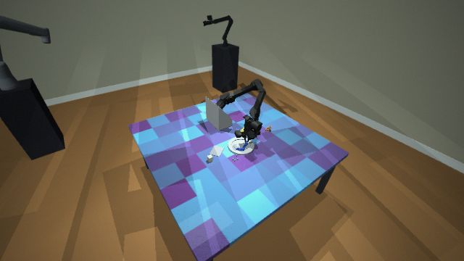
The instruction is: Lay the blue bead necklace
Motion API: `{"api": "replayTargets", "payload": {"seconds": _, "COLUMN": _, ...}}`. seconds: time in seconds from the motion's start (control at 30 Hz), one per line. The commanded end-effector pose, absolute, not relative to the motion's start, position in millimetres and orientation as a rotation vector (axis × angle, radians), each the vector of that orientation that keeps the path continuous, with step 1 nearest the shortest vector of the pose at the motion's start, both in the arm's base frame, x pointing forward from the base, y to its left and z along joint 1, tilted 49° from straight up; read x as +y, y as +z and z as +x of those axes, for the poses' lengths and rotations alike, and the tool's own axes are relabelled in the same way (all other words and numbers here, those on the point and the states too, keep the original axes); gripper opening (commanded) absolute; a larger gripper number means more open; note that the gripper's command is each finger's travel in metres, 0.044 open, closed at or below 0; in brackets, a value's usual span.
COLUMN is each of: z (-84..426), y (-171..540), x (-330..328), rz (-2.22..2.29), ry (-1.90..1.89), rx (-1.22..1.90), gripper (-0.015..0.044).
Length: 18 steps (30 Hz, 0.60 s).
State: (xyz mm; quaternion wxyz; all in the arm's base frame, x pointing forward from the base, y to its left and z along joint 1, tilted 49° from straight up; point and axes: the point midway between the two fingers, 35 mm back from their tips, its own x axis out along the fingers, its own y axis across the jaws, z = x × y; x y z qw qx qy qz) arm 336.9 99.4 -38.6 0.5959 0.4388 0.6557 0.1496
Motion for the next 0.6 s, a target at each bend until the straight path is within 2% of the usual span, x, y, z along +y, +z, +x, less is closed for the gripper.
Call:
{"api": "replayTargets", "payload": {"seconds": 0.0, "z": 337, "y": -29, "x": 90, "rz": 1.016, "ry": 0.351, "rx": 1.518, "gripper": 0.0000}}
{"api": "replayTargets", "payload": {"seconds": 0.57, "z": 312, "y": -55, "x": 68, "rz": 1.013, "ry": 0.346, "rx": 1.520, "gripper": 0.0000}}
